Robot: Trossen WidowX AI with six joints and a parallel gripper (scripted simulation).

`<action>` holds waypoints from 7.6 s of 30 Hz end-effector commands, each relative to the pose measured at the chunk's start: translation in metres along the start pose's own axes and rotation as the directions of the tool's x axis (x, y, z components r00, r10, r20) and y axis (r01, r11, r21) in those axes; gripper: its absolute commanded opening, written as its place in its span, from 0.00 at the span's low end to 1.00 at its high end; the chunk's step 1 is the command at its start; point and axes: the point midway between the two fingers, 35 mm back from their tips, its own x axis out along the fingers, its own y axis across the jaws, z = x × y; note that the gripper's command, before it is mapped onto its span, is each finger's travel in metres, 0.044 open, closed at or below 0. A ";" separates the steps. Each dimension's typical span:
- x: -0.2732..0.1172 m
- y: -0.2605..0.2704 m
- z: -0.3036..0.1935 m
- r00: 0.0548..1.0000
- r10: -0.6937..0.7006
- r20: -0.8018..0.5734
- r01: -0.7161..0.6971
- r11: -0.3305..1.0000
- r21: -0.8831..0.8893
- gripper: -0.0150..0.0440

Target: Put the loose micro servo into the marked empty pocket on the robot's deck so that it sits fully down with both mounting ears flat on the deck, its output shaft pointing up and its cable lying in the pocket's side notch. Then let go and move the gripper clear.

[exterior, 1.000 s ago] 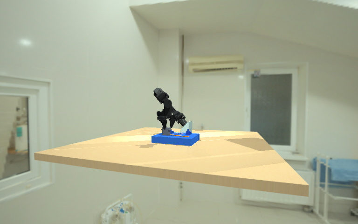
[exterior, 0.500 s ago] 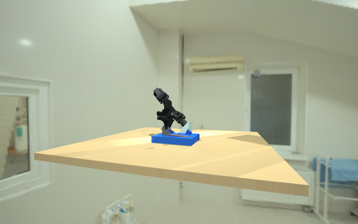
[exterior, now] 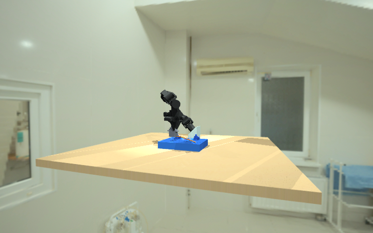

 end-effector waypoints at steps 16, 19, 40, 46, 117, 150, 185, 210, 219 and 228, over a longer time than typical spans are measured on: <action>-0.003 -0.018 -0.036 1.000 0.002 -0.008 -0.002 1.000 0.009 0.25; -0.004 -0.021 -0.051 1.000 0.002 -0.008 -0.002 1.000 0.009 0.25; -0.004 -0.021 -0.052 1.000 0.002 -0.008 -0.006 0.851 -0.526 0.25; -0.004 -0.021 -0.052 1.000 0.002 -0.008 -0.007 0.725 -0.689 0.25; 0.005 -0.128 -0.031 1.000 -0.002 -0.008 -0.008 -0.204 -0.979 0.25; 0.031 -0.128 -0.031 1.000 -0.002 -0.007 -0.007 -0.204 -0.979 0.25; 0.066 -0.128 -0.031 1.000 -0.001 -0.006 -0.006 -0.204 -0.979 0.25; 0.025 -0.116 -0.035 1.000 0.005 -0.007 -0.006 -0.210 -0.978 0.75; -0.019 -0.047 -0.049 1.000 0.003 -0.009 -0.008 -0.204 -0.979 1.00; -0.047 -0.023 -0.051 1.000 0.003 -0.013 -0.012 -0.197 -0.980 1.00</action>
